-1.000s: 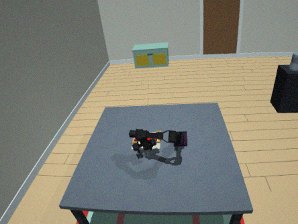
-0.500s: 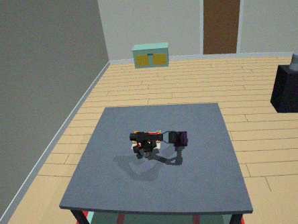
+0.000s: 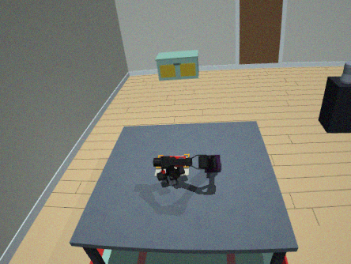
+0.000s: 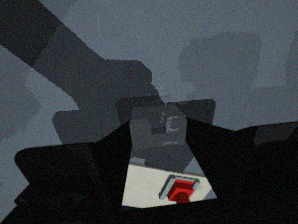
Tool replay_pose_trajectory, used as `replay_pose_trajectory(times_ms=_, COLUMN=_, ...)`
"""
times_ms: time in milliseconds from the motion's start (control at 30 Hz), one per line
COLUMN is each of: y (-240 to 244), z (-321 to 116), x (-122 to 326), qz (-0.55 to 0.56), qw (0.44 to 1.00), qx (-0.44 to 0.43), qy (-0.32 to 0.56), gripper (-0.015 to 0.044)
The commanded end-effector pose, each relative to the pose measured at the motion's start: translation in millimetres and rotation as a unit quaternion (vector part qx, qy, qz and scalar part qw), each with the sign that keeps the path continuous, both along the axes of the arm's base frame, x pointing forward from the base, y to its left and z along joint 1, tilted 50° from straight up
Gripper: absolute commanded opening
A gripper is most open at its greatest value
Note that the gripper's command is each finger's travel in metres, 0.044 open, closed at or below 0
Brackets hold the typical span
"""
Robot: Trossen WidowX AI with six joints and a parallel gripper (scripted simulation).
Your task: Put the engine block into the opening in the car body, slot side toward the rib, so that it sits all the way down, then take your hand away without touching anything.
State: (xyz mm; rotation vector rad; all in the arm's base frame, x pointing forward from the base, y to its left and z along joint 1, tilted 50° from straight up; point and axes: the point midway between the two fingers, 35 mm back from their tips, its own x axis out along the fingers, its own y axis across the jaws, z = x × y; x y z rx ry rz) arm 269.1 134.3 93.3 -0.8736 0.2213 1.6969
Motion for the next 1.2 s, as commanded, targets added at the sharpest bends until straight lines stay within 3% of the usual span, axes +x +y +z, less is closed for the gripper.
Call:
replay_pose_trajectory(times_ms=0, y=0.8, z=0.1, x=-0.1, qz=-0.001, qw=1.0, qx=0.001, qy=0.001, gripper=0.019)
replay_pose_trajectory(times_ms=267, y=-4.7, z=3.8, x=8.4, qz=-0.03, qw=1.0, qx=-0.002, qy=0.005, gripper=0.0)
replay_pose_trajectory(times_ms=1167, y=-67.1, z=48.5, x=20.6, qz=-0.028, qw=1.0, qx=-0.009, qy=0.01, gripper=0.0)
